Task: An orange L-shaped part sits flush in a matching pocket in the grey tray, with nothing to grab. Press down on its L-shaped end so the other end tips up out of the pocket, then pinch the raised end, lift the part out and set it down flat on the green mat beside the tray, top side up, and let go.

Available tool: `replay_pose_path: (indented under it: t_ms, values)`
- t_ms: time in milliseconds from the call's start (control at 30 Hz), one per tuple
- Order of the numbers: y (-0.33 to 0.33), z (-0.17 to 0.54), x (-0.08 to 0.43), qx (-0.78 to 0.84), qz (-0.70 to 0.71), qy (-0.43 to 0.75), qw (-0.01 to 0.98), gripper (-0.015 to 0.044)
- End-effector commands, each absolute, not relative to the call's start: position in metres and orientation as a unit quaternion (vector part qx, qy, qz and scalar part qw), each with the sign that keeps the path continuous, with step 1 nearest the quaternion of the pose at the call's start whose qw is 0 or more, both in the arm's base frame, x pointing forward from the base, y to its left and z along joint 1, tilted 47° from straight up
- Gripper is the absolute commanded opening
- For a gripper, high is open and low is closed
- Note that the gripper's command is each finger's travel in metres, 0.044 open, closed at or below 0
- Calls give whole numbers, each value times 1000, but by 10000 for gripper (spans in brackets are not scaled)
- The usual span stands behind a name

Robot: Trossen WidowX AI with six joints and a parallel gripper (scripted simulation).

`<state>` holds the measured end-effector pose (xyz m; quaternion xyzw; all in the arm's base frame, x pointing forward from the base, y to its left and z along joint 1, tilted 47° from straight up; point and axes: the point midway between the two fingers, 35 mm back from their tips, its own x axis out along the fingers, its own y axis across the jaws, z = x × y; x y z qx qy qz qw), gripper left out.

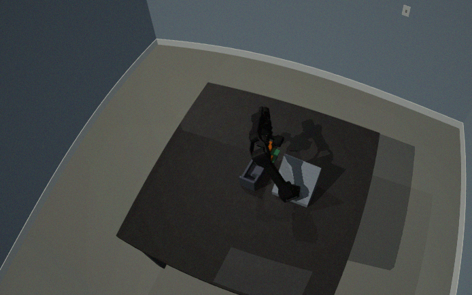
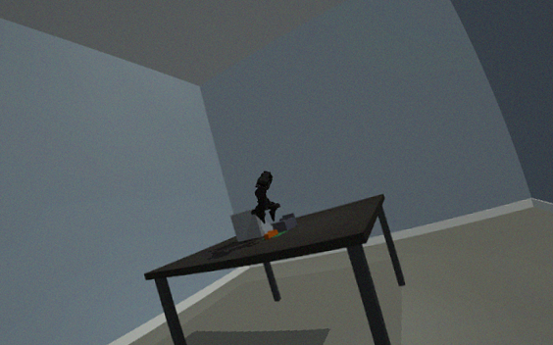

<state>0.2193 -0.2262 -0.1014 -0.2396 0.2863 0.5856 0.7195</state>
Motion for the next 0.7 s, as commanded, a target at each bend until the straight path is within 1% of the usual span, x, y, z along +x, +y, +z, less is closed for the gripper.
replay_pose_path:
  t_ms: [0, 133, 667]
  values:
    - [-257, -78, 215, -249, 580, 289, 720, 400]
    - [-278, -53, 207, -247, 579, 289, 721, 400]
    - [-278, -56, 208, -248, 572, 292, 725, 400]
